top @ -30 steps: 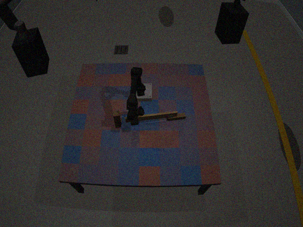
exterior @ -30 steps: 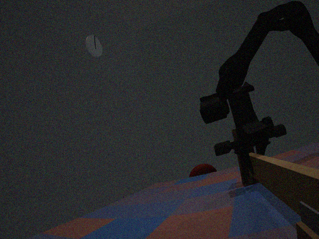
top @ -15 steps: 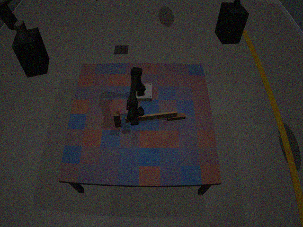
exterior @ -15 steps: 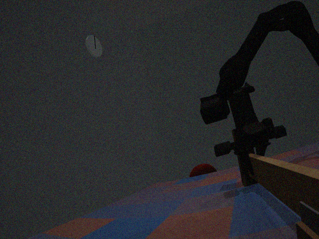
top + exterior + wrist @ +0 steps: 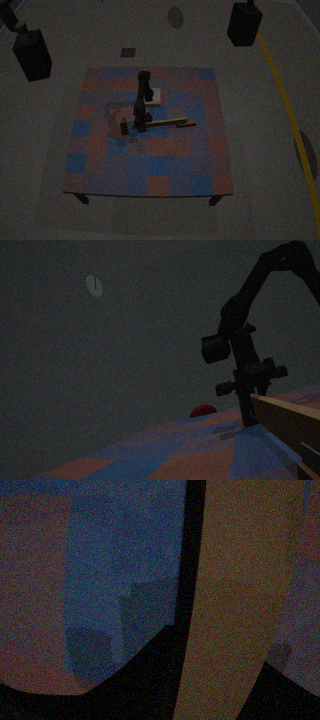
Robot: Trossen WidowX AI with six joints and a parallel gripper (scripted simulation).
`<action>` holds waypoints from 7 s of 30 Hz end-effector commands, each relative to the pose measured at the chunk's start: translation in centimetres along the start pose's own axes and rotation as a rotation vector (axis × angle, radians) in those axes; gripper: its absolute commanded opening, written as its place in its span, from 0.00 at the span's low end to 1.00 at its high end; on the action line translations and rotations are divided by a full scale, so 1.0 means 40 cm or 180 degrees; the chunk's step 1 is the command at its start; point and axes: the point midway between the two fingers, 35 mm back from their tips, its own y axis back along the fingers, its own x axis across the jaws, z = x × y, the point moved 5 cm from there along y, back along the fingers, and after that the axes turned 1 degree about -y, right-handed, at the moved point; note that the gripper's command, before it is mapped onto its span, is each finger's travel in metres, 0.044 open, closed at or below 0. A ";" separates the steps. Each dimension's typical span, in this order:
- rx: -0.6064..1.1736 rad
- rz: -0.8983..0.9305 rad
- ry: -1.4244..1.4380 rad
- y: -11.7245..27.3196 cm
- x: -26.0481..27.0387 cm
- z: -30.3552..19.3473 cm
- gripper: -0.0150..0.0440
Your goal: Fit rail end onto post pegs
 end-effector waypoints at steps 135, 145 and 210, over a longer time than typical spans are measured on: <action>0.0014 -0.0011 -0.0004 0.007 -0.007 -0.084 0.25; 0.0015 -0.0011 -0.0004 0.006 -0.007 -0.092 0.25; 0.0006 -0.0010 -0.0004 0.075 0.002 -0.028 1.00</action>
